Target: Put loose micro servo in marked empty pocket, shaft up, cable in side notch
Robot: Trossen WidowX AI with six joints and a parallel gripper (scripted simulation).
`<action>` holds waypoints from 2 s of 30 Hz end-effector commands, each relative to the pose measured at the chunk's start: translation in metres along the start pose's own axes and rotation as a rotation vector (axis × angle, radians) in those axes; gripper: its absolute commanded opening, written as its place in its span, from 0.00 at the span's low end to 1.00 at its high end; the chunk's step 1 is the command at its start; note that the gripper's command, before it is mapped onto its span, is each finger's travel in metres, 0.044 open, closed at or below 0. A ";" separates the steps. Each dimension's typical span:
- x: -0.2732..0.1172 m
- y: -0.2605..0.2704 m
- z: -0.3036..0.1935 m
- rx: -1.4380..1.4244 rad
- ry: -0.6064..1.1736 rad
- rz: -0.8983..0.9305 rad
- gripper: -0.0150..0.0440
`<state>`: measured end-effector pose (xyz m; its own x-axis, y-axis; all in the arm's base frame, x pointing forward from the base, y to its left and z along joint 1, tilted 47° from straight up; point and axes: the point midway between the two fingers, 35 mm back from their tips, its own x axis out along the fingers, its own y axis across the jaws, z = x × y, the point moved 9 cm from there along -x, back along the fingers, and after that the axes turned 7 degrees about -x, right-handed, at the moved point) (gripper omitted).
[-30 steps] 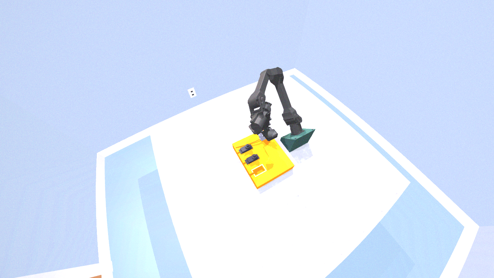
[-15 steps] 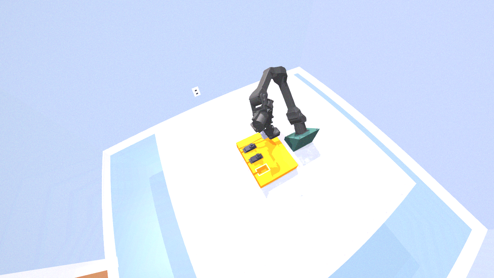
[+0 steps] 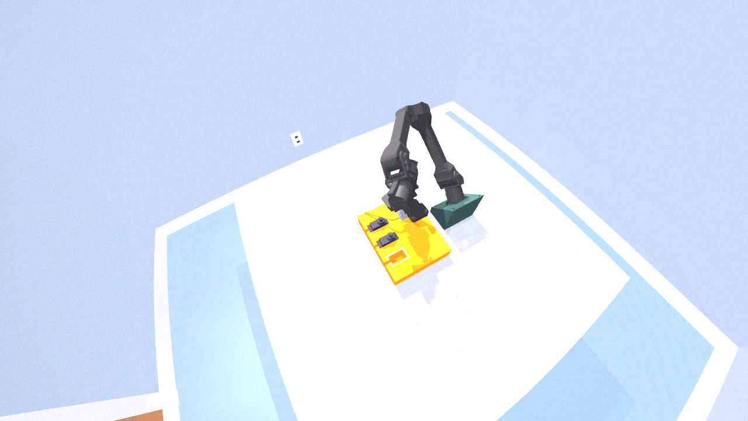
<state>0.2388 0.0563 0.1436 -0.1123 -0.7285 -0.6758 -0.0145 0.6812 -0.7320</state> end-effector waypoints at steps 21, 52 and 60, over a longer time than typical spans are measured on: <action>-0.003 0.116 0.013 0.004 -0.004 0.013 0.25; -0.004 0.106 0.112 0.006 -0.007 0.012 0.25; -0.002 0.105 0.122 0.001 -0.008 0.012 0.25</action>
<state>0.3572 0.1186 0.0570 -0.1165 -0.7185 -0.6857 -0.0075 0.6910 -0.7228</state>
